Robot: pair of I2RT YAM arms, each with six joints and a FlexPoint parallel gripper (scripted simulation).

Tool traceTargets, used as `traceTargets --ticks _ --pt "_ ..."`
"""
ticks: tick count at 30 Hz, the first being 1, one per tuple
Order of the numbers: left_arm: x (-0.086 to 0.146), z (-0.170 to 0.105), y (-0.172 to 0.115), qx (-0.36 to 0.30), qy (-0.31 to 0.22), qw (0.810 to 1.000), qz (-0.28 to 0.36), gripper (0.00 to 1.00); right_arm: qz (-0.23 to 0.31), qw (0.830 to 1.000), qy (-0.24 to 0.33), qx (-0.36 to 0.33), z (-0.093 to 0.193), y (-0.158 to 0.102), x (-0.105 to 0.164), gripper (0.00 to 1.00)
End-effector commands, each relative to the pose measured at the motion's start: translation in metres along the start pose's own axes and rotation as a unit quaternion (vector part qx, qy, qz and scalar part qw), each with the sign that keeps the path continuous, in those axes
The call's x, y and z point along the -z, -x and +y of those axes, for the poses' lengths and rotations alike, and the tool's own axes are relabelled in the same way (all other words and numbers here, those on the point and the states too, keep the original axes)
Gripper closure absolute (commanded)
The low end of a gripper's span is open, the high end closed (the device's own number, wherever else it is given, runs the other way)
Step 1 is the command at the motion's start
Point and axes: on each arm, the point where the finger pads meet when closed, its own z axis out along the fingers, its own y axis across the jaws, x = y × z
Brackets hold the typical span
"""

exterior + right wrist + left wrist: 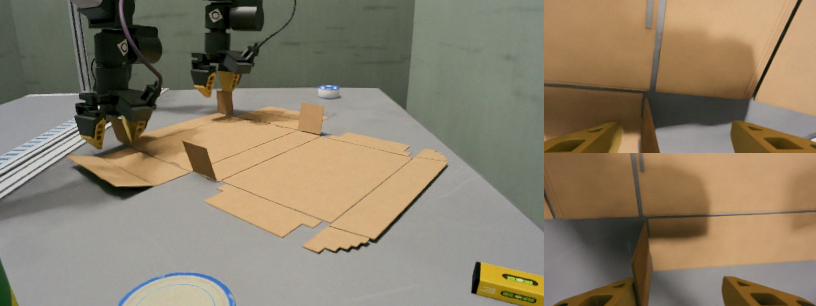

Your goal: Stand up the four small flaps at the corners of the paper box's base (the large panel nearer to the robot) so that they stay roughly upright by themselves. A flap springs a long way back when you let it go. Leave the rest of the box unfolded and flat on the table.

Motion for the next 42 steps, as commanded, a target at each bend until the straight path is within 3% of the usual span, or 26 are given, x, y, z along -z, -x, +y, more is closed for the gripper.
traceTargets --ticks 1,14,24,35,42 --pt "0.007 -0.004 -0.004 -0.01 0.001 1.0 0.0 0.42 0.001 1.0 -0.011 -0.001 0.001 0.0 -0.015 0.23" --pt "0.005 0.029 0.0 -0.005 0.026 1.0 0.006 0.23 0.001 1.0 -0.011 -0.001 0.001 0.0 -0.015 0.23" --pt "0.01 0.044 0.003 -0.005 0.04 0.999 -0.004 0.23 0.001 1.0 -0.011 -0.001 0.001 0.0 -0.015 0.23" --pt "-0.007 0.041 -0.003 -0.008 0.035 0.999 0.007 0.23 0.001 1.0 -0.011 -0.001 0.001 0.0 -0.015 0.23" --pt "-0.037 0.046 -0.005 -0.006 0.036 0.999 0.014 0.23 0.001 1.0 -0.011 -0.001 0.001 0.0 -0.015 0.23"
